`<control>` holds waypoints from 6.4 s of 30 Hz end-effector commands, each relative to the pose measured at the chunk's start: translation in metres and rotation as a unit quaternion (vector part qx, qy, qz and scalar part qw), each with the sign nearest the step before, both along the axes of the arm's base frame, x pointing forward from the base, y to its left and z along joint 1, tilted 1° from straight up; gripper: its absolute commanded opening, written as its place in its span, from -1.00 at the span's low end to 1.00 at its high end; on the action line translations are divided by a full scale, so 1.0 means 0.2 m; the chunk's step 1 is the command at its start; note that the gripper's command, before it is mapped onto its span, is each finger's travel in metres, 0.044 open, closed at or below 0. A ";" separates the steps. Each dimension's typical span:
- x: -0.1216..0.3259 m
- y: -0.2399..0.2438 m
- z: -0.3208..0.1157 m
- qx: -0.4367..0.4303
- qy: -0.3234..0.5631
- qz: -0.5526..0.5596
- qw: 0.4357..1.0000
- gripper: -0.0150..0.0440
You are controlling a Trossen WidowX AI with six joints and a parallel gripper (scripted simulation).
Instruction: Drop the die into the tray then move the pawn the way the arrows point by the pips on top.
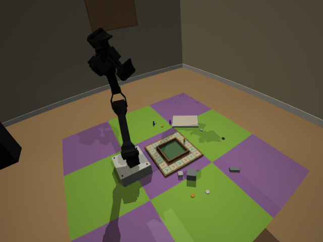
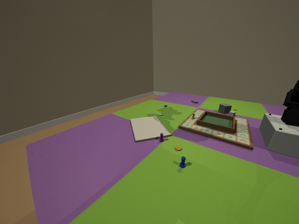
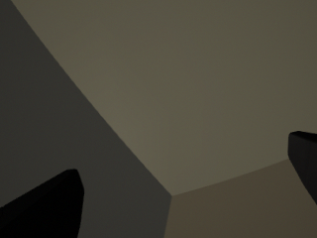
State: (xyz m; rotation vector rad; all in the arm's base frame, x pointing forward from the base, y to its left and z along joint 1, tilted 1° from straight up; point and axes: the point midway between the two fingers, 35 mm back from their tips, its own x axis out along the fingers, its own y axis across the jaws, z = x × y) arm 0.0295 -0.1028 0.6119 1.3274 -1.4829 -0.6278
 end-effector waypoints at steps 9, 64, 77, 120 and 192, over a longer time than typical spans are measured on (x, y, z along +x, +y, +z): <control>-0.02 -0.54 -0.34 0.119 0.151 0.026 0.981 0.44; 0.86 -0.45 -3.06 0.002 0.819 0.567 0.087 0.44; 0.86 -0.45 -3.17 0.002 0.819 0.567 0.087 0.44; 0.87 -0.47 -2.59 0.001 0.820 0.566 0.088 -0.49; 1.26 0.44 -2.89 -0.413 0.756 0.427 0.274 -0.49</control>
